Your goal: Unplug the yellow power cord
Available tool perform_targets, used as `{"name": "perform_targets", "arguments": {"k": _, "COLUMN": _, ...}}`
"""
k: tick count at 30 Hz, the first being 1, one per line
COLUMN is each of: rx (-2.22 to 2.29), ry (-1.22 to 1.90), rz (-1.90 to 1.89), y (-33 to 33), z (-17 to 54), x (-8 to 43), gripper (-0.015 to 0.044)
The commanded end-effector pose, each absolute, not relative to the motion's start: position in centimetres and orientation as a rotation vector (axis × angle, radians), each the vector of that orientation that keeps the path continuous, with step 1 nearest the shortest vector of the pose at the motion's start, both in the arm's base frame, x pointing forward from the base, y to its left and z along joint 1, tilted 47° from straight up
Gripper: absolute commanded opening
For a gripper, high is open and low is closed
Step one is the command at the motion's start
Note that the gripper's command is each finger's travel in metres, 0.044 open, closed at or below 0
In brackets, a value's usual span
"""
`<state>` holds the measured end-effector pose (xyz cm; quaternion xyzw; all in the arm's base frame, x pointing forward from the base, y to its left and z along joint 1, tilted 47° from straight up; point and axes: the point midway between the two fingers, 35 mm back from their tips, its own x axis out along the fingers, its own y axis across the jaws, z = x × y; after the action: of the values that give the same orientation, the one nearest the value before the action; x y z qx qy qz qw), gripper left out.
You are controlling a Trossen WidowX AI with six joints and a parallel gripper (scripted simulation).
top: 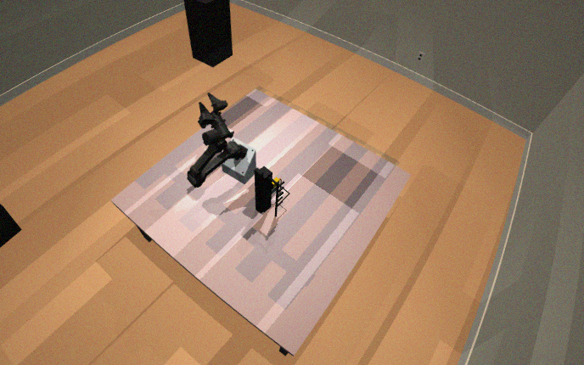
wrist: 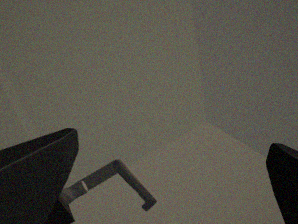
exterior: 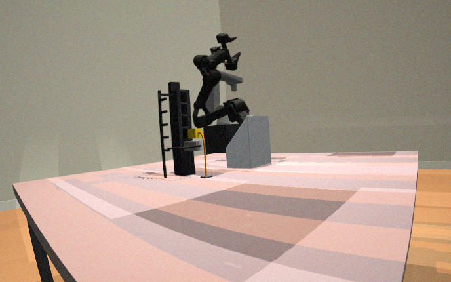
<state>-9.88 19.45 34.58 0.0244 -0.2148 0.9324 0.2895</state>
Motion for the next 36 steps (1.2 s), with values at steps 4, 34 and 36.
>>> {"name": "perform_targets", "arguments": {"k": 4, "rx": 0.045, "ry": -0.443, "rz": 2.359, "y": 22.8, "z": 34.1, "x": -7.5, "gripper": 0.0295}}
{"name": "perform_targets", "arguments": {"k": 34, "rx": -0.936, "ry": 0.953, "rz": 0.850, "y": 21.2, "z": 7.5, "x": 25.4, "gripper": 0.0160}}
{"name": "perform_targets", "arguments": {"k": 36, "rx": -1.006, "ry": 1.031, "rz": 0.794, "y": 19.3, "z": 6.5, "x": 26.0, "gripper": 0.0160}}
